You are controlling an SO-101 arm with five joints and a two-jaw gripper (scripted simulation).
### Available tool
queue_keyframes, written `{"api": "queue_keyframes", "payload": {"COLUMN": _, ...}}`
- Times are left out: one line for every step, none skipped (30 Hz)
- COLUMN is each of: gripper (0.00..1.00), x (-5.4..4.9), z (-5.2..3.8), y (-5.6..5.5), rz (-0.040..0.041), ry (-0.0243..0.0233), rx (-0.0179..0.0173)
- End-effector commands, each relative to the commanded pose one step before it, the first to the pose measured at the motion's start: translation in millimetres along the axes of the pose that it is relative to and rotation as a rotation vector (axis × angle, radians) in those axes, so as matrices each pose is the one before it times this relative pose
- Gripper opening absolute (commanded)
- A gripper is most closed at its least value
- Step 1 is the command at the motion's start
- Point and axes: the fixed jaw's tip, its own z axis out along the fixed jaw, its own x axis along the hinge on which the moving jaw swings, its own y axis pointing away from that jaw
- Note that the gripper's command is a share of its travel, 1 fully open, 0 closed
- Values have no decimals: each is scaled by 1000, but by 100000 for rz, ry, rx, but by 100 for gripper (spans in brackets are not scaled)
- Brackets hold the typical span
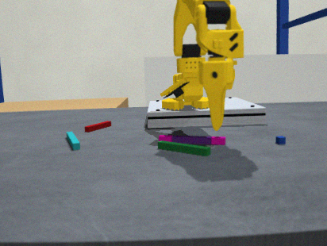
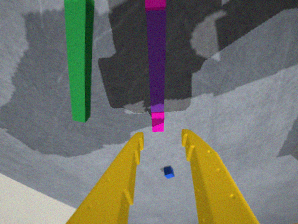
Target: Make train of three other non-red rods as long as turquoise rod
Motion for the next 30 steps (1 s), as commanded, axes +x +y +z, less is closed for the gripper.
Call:
{"api": "queue_keyframes", "payload": {"gripper": 17, "x": 489, "z": -4405, "y": 3456, "rz": -497, "ry": 951, "rx": -1865}}
{"api": "queue_keyframes", "payload": {"gripper": 17, "x": 3, "z": -68, "y": 6, "rz": 0, "ry": 0, "rx": 0}}
{"api": "queue_keyframes", "payload": {"gripper": 17, "x": 9, "z": -172, "y": 15, "rz": 0, "ry": 0, "rx": 0}}
{"api": "queue_keyframes", "payload": {"gripper": 17, "x": 15, "z": -312, "y": 26, "rz": 0, "ry": 0, "rx": 0}}
{"api": "queue_keyframes", "payload": {"gripper": 17, "x": 23, "z": -477, "y": 39, "rz": 0, "ry": 0, "rx": 0}}
{"api": "queue_keyframes", "payload": {"gripper": 17, "x": 31, "z": -658, "y": 51, "rz": 0, "ry": 0, "rx": 0}}
{"api": "queue_keyframes", "payload": {"gripper": 17, "x": 38, "z": -847, "y": 62, "rz": 0, "ry": 0, "rx": 0}}
{"api": "queue_keyframes", "payload": {"gripper": 17, "x": 44, "z": -1035, "y": 70, "rz": 0, "ry": 0, "rx": 0}}
{"api": "queue_keyframes", "payload": {"gripper": 17, "x": 48, "z": -1216, "y": 74, "rz": 0, "ry": 0, "rx": 0}}
{"api": "queue_keyframes", "payload": {"gripper": 17, "x": 50, "z": -1384, "y": 74, "rz": 0, "ry": 0, "rx": 0}}
{"api": "queue_keyframes", "payload": {"gripper": 17, "x": 49, "z": -1533, "y": 69, "rz": 0, "ry": 0, "rx": 0}}
{"api": "queue_keyframes", "payload": {"gripper": 17, "x": 47, "z": -1659, "y": 59, "rz": 0, "ry": 0, "rx": 0}}
{"api": "queue_keyframes", "payload": {"gripper": 17, "x": 42, "z": -1759, "y": 45, "rz": 0, "ry": 0, "rx": 0}}
{"api": "queue_keyframes", "payload": {"gripper": 17, "x": 35, "z": -1828, "y": 27, "rz": 0, "ry": 0, "rx": 0}}
{"api": "queue_keyframes", "payload": {"gripper": 17, "x": 27, "z": -1866, "y": 8, "rz": 0, "ry": 0, "rx": 0}}
{"api": "queue_keyframes", "payload": {"gripper": 17, "x": 0, "z": 0, "y": 0, "rz": 0, "ry": 0, "rx": 0}}
{"api": "queue_keyframes", "payload": {"gripper": 17, "x": 0, "z": 0, "y": 0, "rz": 0, "ry": 0, "rx": 0}}
{"api": "queue_keyframes", "payload": {"gripper": 17, "x": 18, "z": -1871, "y": -12, "rz": 0, "ry": 0, "rx": 0}}
{"api": "queue_keyframes", "payload": {"gripper": 17, "x": 9, "z": -1841, "y": -32, "rz": 0, "ry": 0, "rx": 0}}
{"api": "queue_keyframes", "payload": {"gripper": 17, "x": 0, "z": -1780, "y": -49, "rz": 0, "ry": 0, "rx": 0}}
{"api": "queue_keyframes", "payload": {"gripper": 17, "x": -7, "z": -1686, "y": -64, "rz": 0, "ry": 0, "rx": 0}}
{"api": "queue_keyframes", "payload": {"gripper": 17, "x": -13, "z": -1564, "y": -74, "rz": 0, "ry": 0, "rx": 0}}
{"api": "queue_keyframes", "payload": {"gripper": 17, "x": -18, "z": -1417, "y": -79, "rz": 0, "ry": 0, "rx": 0}}
{"api": "queue_keyframes", "payload": {"gripper": 17, "x": -20, "z": -1250, "y": -79, "rz": 0, "ry": 0, "rx": 0}}
{"api": "queue_keyframes", "payload": {"gripper": 17, "x": -20, "z": -1067, "y": -74, "rz": 0, "ry": 0, "rx": 0}}
{"api": "queue_keyframes", "payload": {"gripper": 17, "x": -19, "z": -875, "y": -66, "rz": 0, "ry": 0, "rx": 0}}
{"api": "queue_keyframes", "payload": {"gripper": 17, "x": -16, "z": -681, "y": -54, "rz": 0, "ry": 0, "rx": 0}}
{"api": "queue_keyframes", "payload": {"gripper": 17, "x": -12, "z": -495, "y": -41, "rz": 0, "ry": 0, "rx": 0}}
{"api": "queue_keyframes", "payload": {"gripper": 17, "x": -8, "z": -324, "y": -28, "rz": 0, "ry": 0, "rx": 0}}
{"api": "queue_keyframes", "payload": {"gripper": 17, "x": -5, "z": -179, "y": -16, "rz": 0, "ry": 0, "rx": 0}}
